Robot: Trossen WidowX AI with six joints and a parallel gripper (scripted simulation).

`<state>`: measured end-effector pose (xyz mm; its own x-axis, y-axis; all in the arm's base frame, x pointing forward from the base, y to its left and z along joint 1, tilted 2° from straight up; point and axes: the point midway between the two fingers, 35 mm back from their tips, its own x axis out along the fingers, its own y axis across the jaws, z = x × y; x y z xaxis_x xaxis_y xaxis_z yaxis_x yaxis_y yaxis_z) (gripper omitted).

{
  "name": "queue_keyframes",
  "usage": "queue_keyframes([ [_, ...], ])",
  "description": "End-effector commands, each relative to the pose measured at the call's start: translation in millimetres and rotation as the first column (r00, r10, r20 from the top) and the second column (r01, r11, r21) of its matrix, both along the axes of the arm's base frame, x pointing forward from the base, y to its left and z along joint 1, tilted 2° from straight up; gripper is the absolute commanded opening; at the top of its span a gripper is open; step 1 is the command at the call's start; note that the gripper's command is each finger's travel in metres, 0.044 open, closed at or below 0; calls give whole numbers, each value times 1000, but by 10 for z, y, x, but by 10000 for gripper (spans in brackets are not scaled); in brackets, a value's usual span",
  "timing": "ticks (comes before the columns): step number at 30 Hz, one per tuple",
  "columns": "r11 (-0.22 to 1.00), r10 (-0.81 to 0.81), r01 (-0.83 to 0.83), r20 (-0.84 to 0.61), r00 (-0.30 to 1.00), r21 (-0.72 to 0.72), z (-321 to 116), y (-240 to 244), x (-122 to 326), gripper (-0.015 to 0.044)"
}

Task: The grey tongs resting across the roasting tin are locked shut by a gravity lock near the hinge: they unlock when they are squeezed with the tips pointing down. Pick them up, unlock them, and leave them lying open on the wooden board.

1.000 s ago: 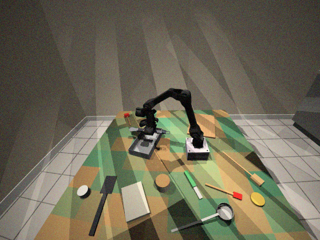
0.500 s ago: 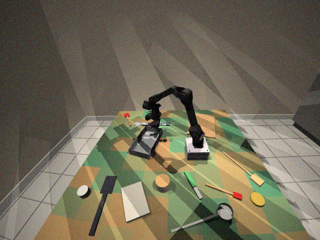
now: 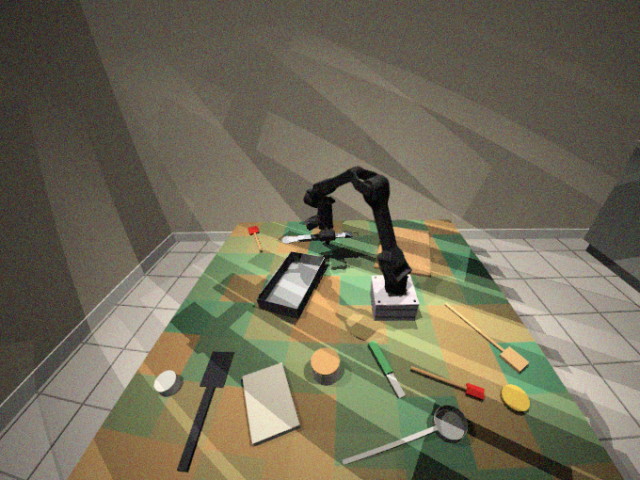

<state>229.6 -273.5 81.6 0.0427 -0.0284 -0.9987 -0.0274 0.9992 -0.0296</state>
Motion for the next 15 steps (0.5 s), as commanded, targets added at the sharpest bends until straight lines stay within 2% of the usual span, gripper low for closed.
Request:
queue_keyframes([
  [1, 999, 47, -47, 5, 999, -7, 50, -192, -187, -150],
  [15, 984, 178, -178, -7, 984, -15, 112, -630, -871, -150],
])
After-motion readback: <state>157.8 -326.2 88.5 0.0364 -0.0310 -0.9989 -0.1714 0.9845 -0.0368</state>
